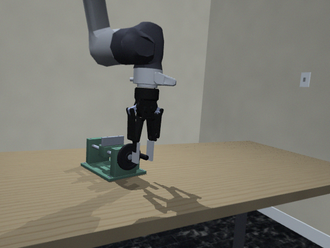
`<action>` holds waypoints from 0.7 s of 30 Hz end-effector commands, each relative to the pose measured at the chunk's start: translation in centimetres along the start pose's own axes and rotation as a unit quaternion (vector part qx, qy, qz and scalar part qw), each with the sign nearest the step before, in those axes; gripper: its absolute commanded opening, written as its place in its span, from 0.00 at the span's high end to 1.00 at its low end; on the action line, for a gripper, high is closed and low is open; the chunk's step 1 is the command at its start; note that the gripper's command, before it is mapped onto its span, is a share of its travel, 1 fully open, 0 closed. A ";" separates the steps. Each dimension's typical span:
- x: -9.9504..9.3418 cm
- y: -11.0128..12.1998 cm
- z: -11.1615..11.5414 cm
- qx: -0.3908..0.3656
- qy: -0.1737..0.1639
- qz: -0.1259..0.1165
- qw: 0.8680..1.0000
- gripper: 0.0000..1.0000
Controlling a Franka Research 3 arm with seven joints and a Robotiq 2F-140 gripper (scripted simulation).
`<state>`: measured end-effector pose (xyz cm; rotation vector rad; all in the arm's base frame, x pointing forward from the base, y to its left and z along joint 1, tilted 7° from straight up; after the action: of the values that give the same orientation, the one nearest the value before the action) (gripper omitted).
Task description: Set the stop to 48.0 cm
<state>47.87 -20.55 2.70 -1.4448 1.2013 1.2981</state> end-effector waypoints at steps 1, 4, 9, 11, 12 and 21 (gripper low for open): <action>0.0 -0.2 -0.1 0.008 0.002 -0.003 1.000 0.67; 0.0 -0.2 -0.1 0.008 0.002 -0.003 1.000 0.67; 0.0 -0.2 -0.1 0.008 0.002 -0.003 1.000 0.96; 0.0 -0.2 -0.1 0.008 0.002 -0.003 1.000 0.96; 0.0 -0.2 -0.1 0.008 0.002 -0.003 1.000 0.96; 0.0 -0.2 -0.1 0.008 0.002 -0.003 1.000 0.96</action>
<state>48.05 -20.50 2.72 -1.4415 1.2024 1.2848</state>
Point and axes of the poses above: the point where the finger pads meet when closed, its own x axis out along the fingers, its own y axis across the jaws, z = x × y, the point moved 9 cm from there along -x, back along the fingers, and after that the axes turned 5 degrees about -x, right-handed, at the moved point
